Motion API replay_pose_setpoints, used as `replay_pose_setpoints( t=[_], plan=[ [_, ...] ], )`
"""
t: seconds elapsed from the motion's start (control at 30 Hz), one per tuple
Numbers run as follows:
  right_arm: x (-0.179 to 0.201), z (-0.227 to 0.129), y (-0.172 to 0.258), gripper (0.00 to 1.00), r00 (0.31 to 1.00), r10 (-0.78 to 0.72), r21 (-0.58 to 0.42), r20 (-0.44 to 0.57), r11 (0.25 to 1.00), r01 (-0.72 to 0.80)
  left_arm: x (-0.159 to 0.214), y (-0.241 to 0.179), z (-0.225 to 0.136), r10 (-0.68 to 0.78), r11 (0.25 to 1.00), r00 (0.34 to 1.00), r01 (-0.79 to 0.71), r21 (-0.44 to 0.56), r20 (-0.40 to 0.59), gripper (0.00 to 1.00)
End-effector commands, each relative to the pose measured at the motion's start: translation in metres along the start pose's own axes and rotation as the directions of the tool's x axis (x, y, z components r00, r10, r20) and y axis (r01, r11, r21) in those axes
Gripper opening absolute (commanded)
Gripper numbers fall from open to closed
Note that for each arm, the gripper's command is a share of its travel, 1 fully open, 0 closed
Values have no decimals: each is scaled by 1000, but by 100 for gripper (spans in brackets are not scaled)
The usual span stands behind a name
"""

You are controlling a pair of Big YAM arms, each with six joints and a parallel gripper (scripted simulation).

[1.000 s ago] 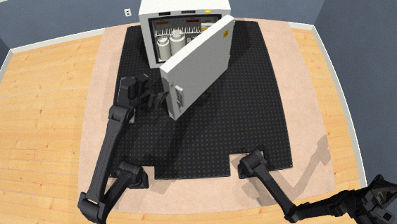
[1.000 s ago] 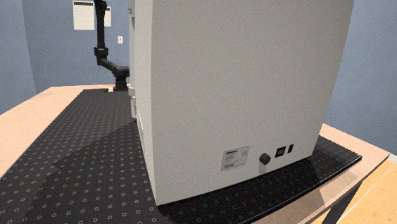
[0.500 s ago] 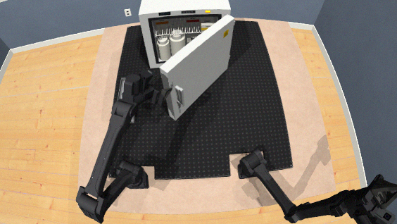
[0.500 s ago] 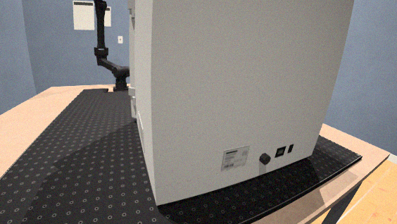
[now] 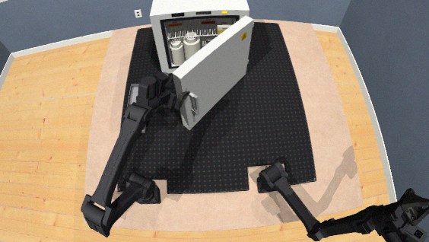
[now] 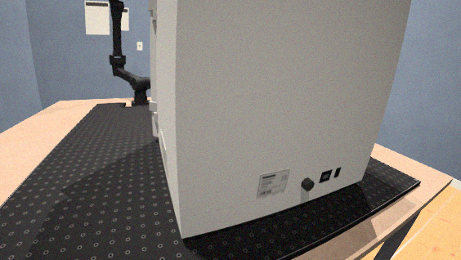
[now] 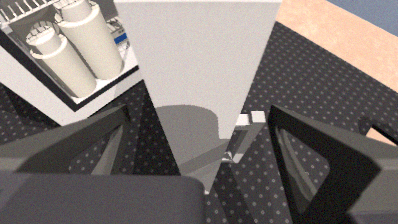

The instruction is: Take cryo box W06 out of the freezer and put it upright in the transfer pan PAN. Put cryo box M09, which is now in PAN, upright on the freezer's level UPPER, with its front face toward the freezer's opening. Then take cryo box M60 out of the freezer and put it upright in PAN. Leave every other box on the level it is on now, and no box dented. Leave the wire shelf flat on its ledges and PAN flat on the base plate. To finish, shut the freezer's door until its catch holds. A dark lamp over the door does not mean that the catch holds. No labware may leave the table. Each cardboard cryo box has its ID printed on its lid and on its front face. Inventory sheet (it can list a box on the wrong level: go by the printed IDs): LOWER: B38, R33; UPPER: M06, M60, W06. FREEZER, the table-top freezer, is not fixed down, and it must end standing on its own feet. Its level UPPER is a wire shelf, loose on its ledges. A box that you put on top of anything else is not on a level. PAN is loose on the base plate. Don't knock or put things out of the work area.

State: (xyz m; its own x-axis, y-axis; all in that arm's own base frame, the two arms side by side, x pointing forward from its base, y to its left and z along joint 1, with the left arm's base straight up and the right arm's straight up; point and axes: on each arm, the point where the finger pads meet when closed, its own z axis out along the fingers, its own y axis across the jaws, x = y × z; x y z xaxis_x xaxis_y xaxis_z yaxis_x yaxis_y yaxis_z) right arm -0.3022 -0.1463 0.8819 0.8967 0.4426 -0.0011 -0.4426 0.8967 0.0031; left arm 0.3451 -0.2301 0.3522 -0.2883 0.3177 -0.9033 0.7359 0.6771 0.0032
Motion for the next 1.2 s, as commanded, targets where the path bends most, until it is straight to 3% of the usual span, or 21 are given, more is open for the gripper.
replay_pose_setpoints(
  t=[0.0,0.13,0.4,0.43,0.5,0.53,0.6,0.67,0.73,0.87,1.17],
  plan=[
    [14,3,0,0,999,-11,-3,-31,1000,11,-49,1,-3,16,1000,996,-15,-9,86,100],
    [14,3,0,0,999,-11,-3,-31,1000,11,-33,0,10,6,1000,998,-5,-4,57,100],
    [14,3,0,0,999,-11,-3,-31,1000,11,-56,2,12,15,1000,996,-14,-9,86,100],
    [14,3,0,0,999,-11,-3,-31,1000,11,-15,-1,25,-7,1000,1000,7,1,22,100],
    [14,3,0,0,999,-11,-3,-31,1000,11,-12,-1,26,-7,1000,1000,7,1,22,100],
    [14,3,0,0,999,-11,-3,-31,1000,11,-14,-3,20,-2,1000,999,2,0,34,100],
    [14,3,0,0,999,-11,-3,-31,1000,11,-19,-9,15,-45,994,998,50,-93,50,100],
    [14,3,0,0,999,-11,-3,-31,1000,11,-19,-15,15,-46,994,998,51,-93,51,100],
    [14,3,0,0,999,-11,-3,-31,1000,11,-53,-19,4,-35,994,994,45,-95,105,100],
    [14,3,0,0,999,-11,-3,-31,1000,11,-35,-29,19,-47,994,997,52,-92,60,100],
    [14,3,0,0,999,-11,-3,-31,1000,11,-45,-48,10,-60,991,996,67,-112,70,100]
  ],
)
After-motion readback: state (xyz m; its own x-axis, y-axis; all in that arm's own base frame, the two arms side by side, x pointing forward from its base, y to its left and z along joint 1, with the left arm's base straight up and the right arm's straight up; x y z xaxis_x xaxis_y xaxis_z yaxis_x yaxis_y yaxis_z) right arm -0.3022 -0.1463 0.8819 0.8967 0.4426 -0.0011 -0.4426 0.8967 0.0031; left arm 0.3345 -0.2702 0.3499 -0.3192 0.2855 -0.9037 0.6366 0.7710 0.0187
